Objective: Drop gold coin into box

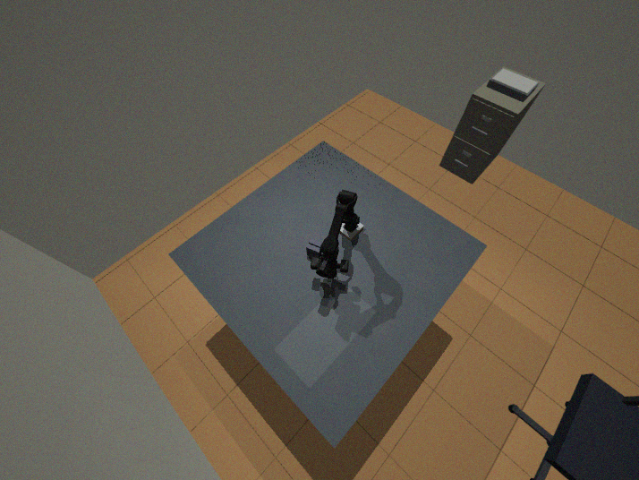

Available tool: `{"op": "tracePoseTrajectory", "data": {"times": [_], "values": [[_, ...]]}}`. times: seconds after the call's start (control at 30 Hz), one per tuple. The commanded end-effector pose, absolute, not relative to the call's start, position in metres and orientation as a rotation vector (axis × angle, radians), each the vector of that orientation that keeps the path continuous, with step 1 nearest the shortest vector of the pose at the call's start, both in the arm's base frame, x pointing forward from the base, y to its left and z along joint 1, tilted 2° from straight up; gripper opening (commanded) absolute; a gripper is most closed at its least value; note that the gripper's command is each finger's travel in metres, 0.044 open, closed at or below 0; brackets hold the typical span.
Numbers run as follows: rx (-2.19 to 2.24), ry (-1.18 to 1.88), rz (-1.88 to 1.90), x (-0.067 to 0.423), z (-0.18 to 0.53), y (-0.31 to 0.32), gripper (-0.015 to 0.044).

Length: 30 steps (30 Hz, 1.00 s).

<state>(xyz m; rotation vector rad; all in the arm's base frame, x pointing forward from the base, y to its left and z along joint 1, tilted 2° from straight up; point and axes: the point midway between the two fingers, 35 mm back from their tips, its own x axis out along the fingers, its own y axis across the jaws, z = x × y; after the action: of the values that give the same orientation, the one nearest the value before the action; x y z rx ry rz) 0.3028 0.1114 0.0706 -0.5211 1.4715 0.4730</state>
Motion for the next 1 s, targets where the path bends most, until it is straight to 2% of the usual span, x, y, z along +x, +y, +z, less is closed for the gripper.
{"op": "tracePoseTrajectory", "data": {"times": [0.0, 0.73, 0.97], "values": [[-0.52, 1.461, 0.472, 0.303, 0.085, 0.112, 0.0], [-0.528, 1.459, 0.476, 0.296, 0.131, 0.111, 0.0], [-0.702, 1.415, 0.642, 0.296, 0.132, 0.113, 0.0]]}}
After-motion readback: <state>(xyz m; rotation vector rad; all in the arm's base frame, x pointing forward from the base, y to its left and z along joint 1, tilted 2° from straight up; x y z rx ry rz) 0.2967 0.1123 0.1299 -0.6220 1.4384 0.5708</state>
